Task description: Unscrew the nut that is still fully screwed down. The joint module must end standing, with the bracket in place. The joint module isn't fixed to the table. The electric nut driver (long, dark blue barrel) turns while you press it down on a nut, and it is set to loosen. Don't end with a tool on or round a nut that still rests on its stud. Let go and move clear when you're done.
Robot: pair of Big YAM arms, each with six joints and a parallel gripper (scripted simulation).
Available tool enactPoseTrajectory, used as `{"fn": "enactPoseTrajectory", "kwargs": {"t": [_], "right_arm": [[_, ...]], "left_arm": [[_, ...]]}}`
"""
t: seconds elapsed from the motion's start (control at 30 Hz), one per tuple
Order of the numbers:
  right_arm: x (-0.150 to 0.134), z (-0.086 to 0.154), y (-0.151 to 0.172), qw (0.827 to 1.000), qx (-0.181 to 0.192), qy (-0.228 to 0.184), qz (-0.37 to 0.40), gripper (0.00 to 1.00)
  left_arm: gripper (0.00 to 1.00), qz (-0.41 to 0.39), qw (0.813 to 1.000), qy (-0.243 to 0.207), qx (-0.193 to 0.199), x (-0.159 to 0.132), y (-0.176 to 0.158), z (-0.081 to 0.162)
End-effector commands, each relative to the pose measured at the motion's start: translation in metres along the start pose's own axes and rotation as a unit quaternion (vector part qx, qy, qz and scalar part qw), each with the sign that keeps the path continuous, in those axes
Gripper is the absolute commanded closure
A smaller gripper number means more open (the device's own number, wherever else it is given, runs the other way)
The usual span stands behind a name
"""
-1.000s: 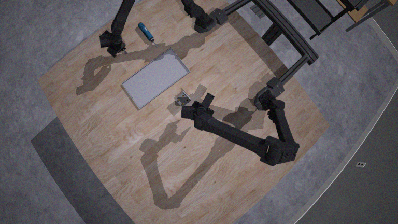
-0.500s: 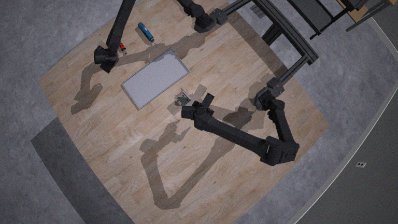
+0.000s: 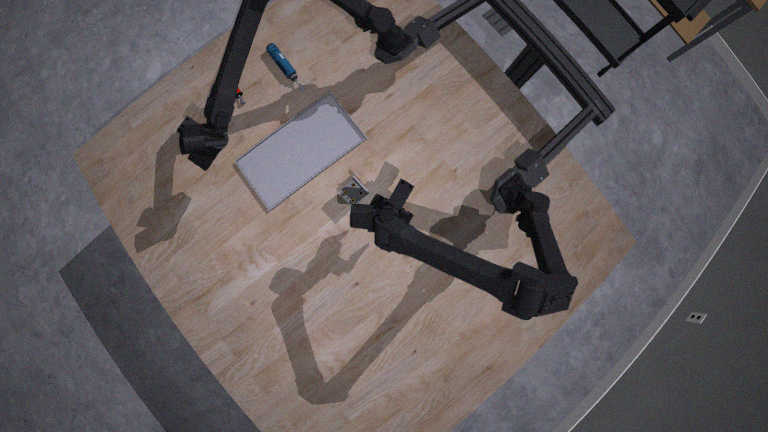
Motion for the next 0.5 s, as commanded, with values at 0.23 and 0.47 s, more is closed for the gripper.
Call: {"fn": "enactPoseTrajectory", "kwargs": {"t": [0.23, 0.47], "right_arm": [[-0.027, 0.029, 0.078, 0.998, 0.043, -0.03, 0.018, 0.35], [-0.073, 0.071, 0.132, 0.995, 0.07, -0.061, 0.03, 0.35]], "left_arm": [[0.14, 0.001, 1.0, 0.007, 0.012, -0.004, 0.006, 0.01], [0.14, 0.001, 1.0, 0.007, 0.012, -0.004, 0.006, 0.01]]}}
Point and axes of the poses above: on each arm, the point where the finger pads meet when closed, its own z axis back along the fingers, its own y axis across the jaws, x = y × z, the point moved 9 cm from there along z, back along the fingers, and after that the axes turned 3 degrees about z, right-handed, at the moved point
